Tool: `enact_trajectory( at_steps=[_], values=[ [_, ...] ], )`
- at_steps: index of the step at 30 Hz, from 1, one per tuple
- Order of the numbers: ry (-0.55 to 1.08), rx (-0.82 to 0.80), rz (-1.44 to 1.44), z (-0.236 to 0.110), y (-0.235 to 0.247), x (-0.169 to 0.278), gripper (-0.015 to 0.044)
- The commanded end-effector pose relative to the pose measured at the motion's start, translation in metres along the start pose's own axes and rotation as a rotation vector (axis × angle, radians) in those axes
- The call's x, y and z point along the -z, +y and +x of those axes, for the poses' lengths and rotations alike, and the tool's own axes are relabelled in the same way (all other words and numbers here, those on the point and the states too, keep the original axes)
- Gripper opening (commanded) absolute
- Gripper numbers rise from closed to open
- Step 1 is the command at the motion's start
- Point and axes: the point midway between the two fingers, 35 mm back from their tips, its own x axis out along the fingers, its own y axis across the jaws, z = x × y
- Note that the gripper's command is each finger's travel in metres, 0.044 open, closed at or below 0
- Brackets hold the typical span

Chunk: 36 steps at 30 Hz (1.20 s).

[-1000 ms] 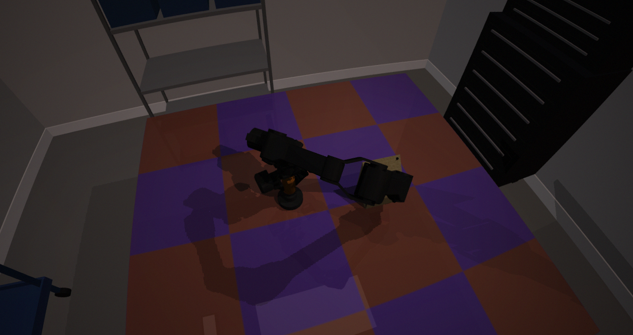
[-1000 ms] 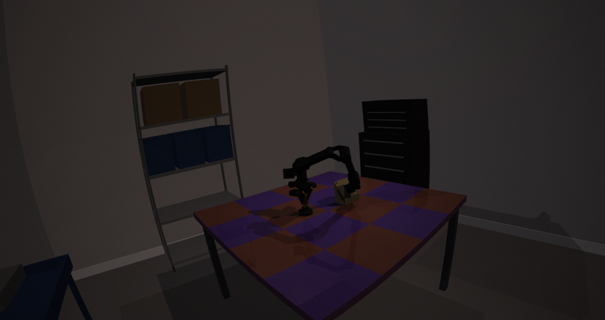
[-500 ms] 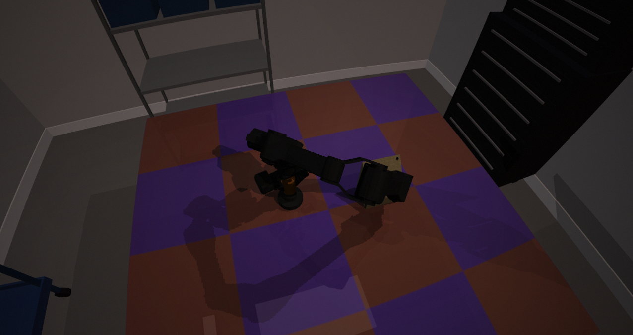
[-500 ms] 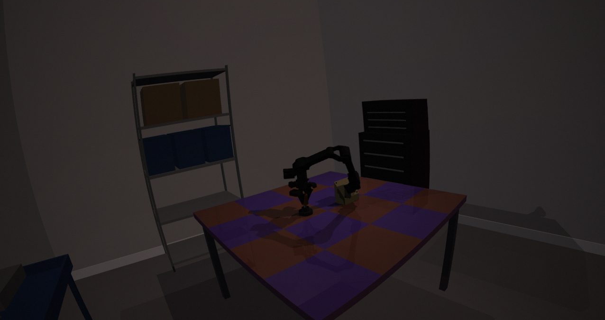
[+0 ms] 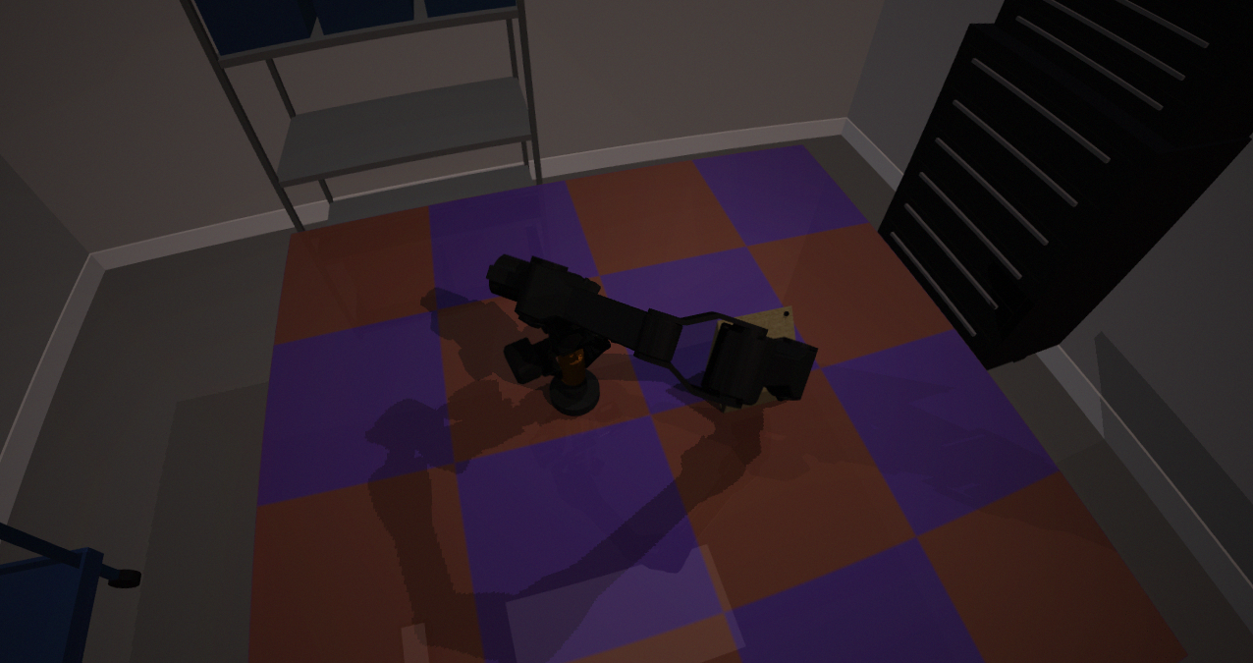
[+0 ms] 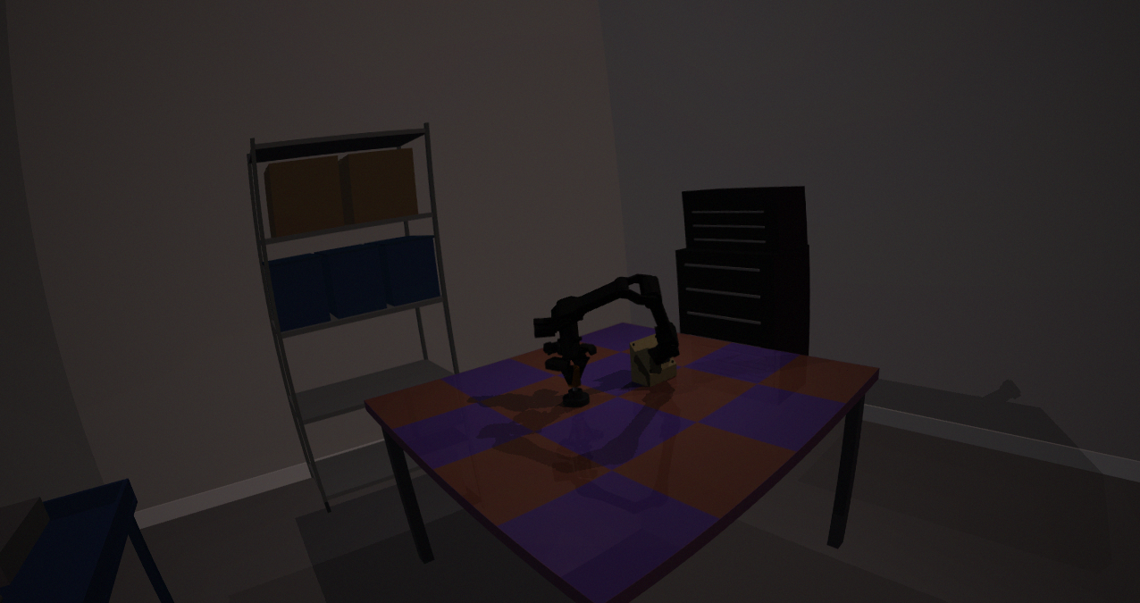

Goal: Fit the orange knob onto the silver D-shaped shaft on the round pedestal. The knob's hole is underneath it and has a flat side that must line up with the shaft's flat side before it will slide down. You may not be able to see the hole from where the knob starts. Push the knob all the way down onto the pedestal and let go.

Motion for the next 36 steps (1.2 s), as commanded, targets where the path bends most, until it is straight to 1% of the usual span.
enact_trajectory(
  at_steps=[1, 9, 16, 36],
  values=[
    [0.003, -0.006, 0.002, 0.0005, 0.0011, 0.0008, 0.0],
    [0.003, -0.006, -0.007, -0.0045, 0.0019, 0.0019, 0.0],
    [0.003, -0.007, -0.207, -0.0028, 0.0015, 0.0002, 0.0],
    [0.003, -0.007, -0.207, -0.0019, 0.0018, 0.001, 0.0]
  ],
)
